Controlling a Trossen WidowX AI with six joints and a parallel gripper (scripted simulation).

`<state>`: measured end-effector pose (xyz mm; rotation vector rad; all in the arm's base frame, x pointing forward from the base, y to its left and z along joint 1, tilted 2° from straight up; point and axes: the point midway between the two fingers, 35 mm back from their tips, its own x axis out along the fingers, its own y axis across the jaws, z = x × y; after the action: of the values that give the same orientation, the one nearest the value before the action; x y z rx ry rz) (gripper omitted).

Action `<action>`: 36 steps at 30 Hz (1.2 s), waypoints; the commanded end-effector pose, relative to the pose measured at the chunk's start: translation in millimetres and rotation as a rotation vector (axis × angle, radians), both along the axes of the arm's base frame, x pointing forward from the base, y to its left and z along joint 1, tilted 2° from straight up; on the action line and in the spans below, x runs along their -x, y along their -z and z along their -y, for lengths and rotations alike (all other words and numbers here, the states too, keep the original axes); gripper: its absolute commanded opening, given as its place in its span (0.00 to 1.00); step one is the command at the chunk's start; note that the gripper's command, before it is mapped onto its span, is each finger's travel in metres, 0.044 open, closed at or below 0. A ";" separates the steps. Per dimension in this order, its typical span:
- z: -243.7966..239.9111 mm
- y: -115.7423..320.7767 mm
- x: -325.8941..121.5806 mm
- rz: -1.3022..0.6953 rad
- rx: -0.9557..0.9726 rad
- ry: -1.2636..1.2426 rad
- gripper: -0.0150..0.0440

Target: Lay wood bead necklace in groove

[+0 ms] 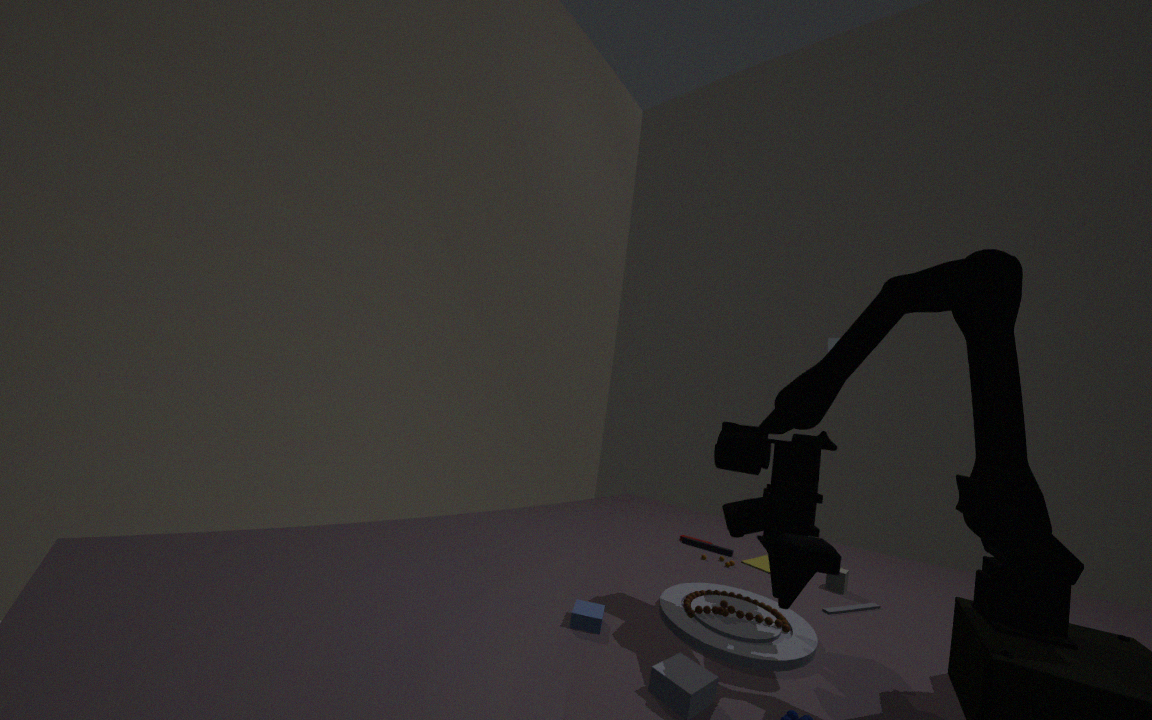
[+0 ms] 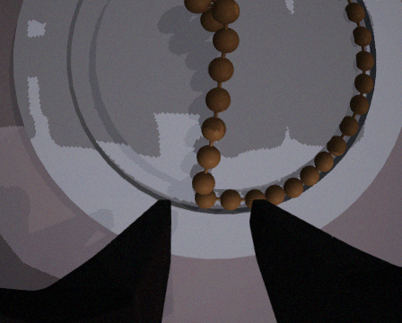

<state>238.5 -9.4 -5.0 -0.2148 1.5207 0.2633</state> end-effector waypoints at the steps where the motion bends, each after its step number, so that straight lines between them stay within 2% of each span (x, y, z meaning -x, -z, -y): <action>1: 0.1 -1.3 -0.2 0.002 0.000 0.000 0.46; 25: -1.2 30.3 1.3 -0.007 0.000 -0.008 0.46; 30: -1.1 27.7 0.3 -0.005 0.000 -0.004 0.25; 36: -1.1 27.7 0.3 -0.005 0.000 -0.004 0.25</action>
<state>238.2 -8.3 -32.9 -0.2176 1.5243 0.2677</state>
